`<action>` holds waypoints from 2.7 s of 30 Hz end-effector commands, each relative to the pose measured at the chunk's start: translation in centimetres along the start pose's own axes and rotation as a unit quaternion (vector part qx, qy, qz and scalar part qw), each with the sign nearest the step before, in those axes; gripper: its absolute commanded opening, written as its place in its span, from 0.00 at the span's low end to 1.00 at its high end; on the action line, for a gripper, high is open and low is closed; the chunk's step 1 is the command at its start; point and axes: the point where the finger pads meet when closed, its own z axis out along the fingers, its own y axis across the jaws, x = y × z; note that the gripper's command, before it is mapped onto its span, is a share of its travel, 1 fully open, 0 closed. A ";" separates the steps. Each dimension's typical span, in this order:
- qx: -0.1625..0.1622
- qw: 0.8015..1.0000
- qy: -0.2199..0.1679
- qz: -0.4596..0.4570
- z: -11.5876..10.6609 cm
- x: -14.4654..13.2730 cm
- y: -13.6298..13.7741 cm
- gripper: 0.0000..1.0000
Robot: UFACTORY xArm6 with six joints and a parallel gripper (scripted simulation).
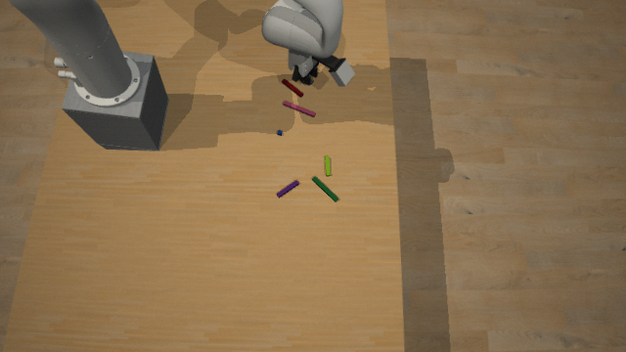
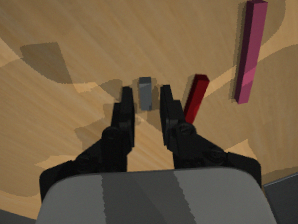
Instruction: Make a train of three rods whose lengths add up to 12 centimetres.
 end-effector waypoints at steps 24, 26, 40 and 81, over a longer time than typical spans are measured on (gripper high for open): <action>0.001 1.000 0.001 0.000 -0.1 0.1 -0.2 0.24; 0.001 1.000 0.001 0.000 -0.1 0.1 -0.2 0.24; 0.001 1.000 0.001 0.000 -0.1 0.1 -0.2 0.24; 0.001 1.000 0.001 0.000 1.3 0.1 -0.2 0.24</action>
